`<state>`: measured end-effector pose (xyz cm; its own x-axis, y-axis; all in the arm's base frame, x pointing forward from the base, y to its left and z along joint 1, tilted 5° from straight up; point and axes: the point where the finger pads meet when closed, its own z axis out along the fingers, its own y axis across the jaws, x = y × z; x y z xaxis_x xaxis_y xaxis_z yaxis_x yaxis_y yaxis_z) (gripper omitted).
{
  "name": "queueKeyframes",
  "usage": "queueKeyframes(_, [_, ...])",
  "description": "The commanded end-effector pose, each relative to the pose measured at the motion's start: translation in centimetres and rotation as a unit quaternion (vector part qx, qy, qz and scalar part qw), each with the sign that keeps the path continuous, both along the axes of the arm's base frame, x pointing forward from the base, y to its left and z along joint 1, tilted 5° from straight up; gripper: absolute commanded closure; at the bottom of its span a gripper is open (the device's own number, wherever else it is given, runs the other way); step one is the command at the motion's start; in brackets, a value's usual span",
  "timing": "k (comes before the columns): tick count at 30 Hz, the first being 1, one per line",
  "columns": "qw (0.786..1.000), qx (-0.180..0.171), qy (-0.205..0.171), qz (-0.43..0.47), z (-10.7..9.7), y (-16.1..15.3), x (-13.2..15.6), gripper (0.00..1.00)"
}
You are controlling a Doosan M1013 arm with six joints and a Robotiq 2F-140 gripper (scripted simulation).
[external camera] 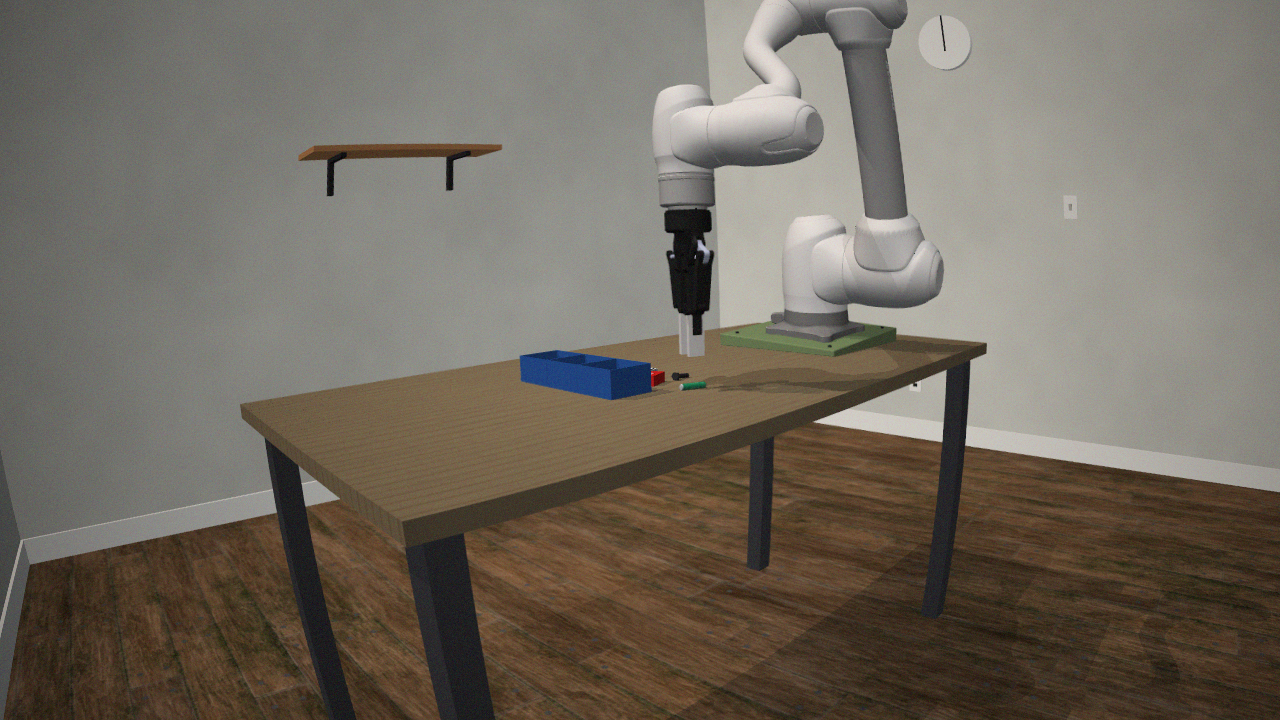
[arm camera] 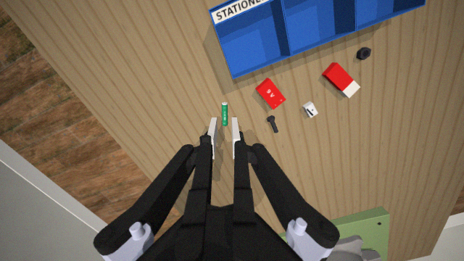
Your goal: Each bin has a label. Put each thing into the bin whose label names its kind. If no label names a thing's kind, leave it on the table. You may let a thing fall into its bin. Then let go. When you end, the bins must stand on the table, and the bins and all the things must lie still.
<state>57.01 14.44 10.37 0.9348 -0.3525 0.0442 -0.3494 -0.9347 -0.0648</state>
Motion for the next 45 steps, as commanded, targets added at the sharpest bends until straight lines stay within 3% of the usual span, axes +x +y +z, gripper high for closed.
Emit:
queueKeyframes(1, [1.000,0.000,0.000,0.000,-1.1,0.1,0.1,0.85])
queueKeyframes(11, [1.000,0.000,0.000,0.000,-4.1,0.2,0.3,0.85])
queueKeyframes(34, [1.000,0.000,0.000,0.000,-5.3,0.2,0.4,0.85])
queueKeyframes(35, [1.000,0.000,0.000,0.000,-5.3,0.2,0.4,0.97])
queueKeyframes(45, [1.000,0.000,0.000,0.000,-5.3,0.2,0.4,0.97])
